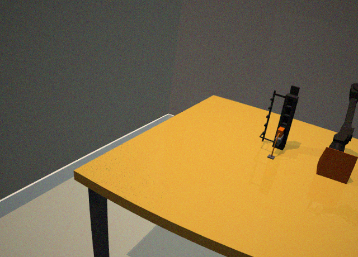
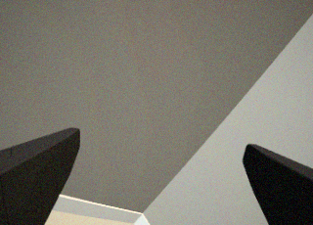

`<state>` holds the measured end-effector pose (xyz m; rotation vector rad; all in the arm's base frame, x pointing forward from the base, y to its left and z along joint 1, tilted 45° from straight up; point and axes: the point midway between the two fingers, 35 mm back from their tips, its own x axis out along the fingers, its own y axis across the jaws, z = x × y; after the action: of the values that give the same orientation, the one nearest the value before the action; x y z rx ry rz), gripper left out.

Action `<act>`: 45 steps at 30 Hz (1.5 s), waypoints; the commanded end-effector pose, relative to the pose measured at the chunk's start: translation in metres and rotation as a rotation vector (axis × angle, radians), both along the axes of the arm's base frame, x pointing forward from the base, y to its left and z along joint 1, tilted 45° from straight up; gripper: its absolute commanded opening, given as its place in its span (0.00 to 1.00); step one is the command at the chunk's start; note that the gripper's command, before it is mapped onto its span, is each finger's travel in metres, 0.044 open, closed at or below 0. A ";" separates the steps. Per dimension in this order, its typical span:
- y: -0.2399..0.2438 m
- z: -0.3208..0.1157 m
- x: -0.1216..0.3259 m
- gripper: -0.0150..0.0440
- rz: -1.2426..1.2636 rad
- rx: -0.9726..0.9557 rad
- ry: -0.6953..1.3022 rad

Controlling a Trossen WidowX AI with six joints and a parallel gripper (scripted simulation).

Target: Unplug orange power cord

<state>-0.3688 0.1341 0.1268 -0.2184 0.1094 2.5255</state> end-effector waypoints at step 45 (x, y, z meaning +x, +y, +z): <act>0.117 -0.119 0.576 0.53 -0.952 -1.228 -1.326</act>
<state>0.1764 0.2807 0.0047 -1.6504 0.7717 0.8156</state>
